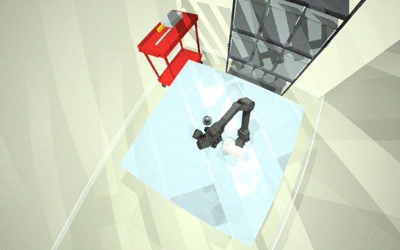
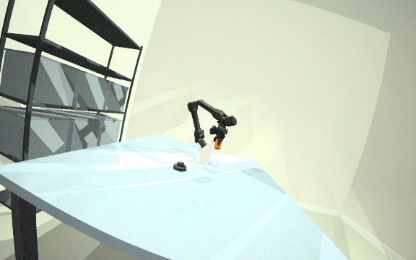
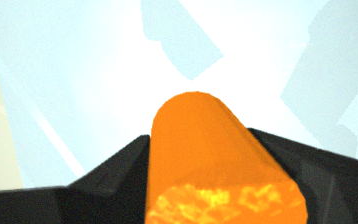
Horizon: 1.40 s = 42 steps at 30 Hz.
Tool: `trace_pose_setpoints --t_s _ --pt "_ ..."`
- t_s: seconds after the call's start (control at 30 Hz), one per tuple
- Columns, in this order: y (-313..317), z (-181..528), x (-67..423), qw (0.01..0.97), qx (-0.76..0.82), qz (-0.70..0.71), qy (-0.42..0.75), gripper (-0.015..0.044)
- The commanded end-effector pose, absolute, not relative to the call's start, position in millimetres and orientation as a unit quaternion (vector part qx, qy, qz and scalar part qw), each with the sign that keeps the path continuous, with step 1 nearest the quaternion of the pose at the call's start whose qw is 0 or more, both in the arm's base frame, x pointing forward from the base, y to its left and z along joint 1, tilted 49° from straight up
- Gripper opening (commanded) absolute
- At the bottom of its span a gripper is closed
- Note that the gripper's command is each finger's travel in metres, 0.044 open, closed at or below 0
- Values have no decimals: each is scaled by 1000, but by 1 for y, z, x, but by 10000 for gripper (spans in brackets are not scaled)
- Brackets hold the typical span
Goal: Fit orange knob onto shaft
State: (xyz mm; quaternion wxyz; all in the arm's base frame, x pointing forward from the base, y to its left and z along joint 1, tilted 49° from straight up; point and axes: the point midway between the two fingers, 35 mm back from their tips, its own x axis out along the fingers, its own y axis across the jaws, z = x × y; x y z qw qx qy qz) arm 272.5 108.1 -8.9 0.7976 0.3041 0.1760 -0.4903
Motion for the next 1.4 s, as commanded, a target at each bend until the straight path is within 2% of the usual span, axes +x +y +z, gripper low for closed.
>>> trace_pose_setpoints --t_s 0.0,0.63,1.37 --pt "106 -12 277 774 305 -523 186 0" --pt "75 -35 286 632 256 -689 247 0" --pt "-8 -117 289 620 258 -698 247 0"
